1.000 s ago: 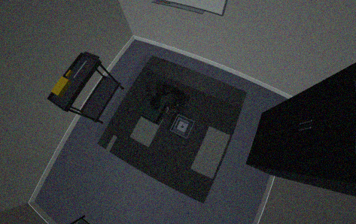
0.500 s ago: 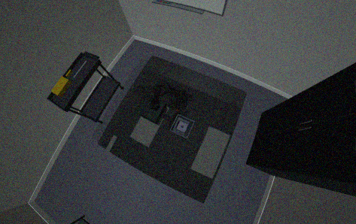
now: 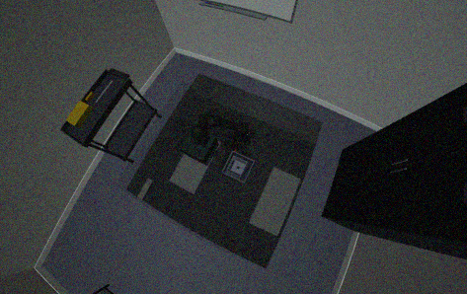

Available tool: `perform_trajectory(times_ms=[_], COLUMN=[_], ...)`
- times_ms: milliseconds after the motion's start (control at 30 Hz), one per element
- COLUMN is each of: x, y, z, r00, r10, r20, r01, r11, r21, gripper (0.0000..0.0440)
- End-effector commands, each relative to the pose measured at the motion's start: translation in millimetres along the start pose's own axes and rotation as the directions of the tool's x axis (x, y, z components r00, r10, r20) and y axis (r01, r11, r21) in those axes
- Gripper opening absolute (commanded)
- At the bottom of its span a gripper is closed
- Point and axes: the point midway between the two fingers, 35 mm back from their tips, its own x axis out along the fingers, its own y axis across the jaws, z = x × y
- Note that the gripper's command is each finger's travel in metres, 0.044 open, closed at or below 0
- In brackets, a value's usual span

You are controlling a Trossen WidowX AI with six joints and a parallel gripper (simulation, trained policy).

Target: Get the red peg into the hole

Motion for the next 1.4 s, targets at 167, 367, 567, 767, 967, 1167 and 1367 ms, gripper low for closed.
perform_trajectory(times_ms=[167, 367, 567, 767, 967, 1167, 1367], x=[6.0, 20.7, 38.3, 57.6, 78.6, 98.0, 101.5], y=[-5.6, -8.7, -9.0, -6.8, -3.1, -1.7, -0.6], z=[43.7, 70.5, 92.9, 108.2, 109.8, 104.2, 117.9], r00=[1.000, 1.000, 0.999, 0.997, 0.993, 0.987, 0.985], r10=[0.005, 0.012, 0.034, 0.064, 0.091, 0.097, 0.115], r20=[0.009, 0.002, -0.014, -0.034, -0.073, -0.132, -0.128], r01=[-0.006, -0.012, -0.032, -0.062, -0.089, -0.099, -0.123], r11=[0.997, 0.994, 0.994, 0.995, 0.996, 0.995, 0.991], r21=[0.080, 0.106, 0.104, 0.079, 0.030, -0.012, -0.057], gripper=[0.0000, 0.0000, 0.0000, 0.0000, 0.0014, 0.0149, 0.0169])
